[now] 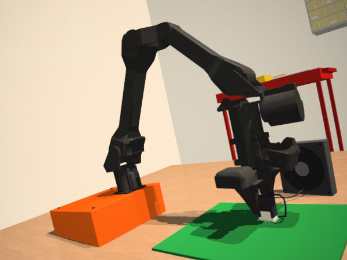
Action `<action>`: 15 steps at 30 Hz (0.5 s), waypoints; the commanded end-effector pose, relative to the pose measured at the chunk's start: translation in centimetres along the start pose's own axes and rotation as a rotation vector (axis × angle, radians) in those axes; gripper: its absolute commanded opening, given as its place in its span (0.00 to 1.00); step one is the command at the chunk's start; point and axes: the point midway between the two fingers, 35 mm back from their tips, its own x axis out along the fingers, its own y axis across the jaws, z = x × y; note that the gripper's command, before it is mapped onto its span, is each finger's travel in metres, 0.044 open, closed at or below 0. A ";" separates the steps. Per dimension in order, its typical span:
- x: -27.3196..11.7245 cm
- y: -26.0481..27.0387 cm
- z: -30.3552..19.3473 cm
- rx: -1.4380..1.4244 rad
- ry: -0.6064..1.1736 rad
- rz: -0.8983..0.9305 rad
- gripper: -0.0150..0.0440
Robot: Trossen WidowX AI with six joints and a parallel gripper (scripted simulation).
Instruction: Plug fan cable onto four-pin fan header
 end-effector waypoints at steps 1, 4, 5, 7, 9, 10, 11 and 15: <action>-0.3 0.0 0.0 0.000 0.000 -0.001 0.69; -4.3 0.0 0.1 0.004 -0.001 -0.003 0.69; -5.2 0.0 0.0 0.004 -0.001 -0.004 0.69; -5.5 0.0 0.0 0.005 -0.001 -0.004 0.69; -5.5 0.0 0.0 0.005 -0.001 -0.004 0.69; -5.5 0.0 0.0 0.005 -0.001 -0.004 0.69; -5.5 0.0 0.0 0.005 -0.001 -0.004 0.69; -5.9 -0.1 -2.9 0.005 0.001 -0.004 0.69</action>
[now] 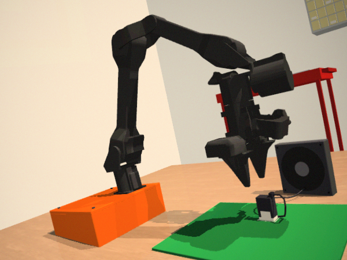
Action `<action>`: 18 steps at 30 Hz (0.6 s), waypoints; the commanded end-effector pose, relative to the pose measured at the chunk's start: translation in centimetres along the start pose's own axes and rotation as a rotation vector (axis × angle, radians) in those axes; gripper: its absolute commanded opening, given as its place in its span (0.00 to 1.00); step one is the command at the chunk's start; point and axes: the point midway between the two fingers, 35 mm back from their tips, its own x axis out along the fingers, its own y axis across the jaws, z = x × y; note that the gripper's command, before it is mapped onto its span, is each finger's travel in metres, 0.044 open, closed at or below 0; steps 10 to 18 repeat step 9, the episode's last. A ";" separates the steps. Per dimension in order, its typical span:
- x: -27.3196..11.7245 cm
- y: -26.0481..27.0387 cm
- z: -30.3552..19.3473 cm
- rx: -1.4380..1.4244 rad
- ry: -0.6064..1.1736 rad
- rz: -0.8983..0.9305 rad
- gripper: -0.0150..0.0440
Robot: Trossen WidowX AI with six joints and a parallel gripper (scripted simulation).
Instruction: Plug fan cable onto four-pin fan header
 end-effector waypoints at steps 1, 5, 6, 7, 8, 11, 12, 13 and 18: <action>-0.5 -0.2 -3.4 0.003 0.008 -0.005 0.69; -0.4 -0.7 -8.2 0.003 0.011 -0.005 0.69; -0.3 -0.8 -9.5 0.003 0.012 -0.006 0.69; -0.1 -1.0 -10.5 0.003 0.013 -0.006 0.69; 0.0 -1.1 -11.1 0.003 0.013 -0.006 0.69; 0.0 -1.1 -11.3 0.003 0.013 -0.006 0.69; 0.0 -1.1 -11.3 0.003 0.013 -0.006 0.69; 0.0 -1.1 -11.3 0.003 0.013 -0.006 0.69; 0.0 -1.1 -11.3 0.003 0.013 -0.006 0.69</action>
